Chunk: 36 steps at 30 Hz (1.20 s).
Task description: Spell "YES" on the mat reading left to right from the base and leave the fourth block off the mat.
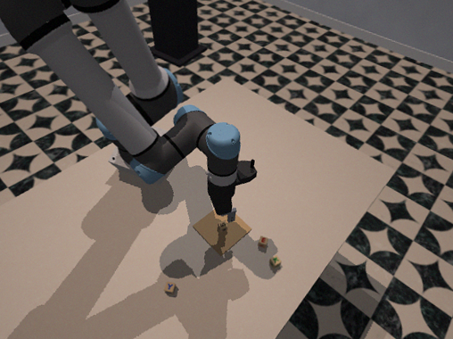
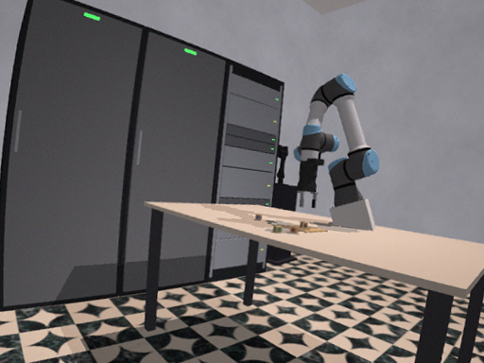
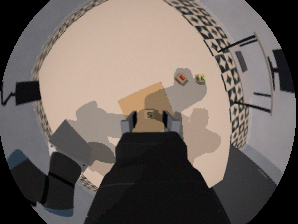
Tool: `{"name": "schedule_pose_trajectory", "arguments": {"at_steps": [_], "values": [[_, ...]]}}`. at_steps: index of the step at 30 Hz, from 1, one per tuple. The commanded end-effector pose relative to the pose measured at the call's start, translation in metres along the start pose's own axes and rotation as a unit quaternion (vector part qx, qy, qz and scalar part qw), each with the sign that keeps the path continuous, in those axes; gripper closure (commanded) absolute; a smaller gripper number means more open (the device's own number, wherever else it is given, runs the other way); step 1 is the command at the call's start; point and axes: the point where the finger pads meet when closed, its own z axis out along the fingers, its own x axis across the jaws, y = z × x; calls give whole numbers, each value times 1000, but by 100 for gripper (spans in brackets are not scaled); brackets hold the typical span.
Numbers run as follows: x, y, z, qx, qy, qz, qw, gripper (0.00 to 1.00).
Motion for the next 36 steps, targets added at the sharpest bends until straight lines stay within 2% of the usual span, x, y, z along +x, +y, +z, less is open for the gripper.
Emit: {"name": "schedule_pose_trajectory", "arguments": {"at_steps": [1, 14, 24, 36], "values": [[0, 1, 0, -2, 0, 1, 1000, 0], [0, 0, 1, -2, 0, 7, 1000, 0], [-1, -1, 1, -2, -1, 55, 998, 0], [1, -1, 2, -3, -1, 196, 981, 0]]}}
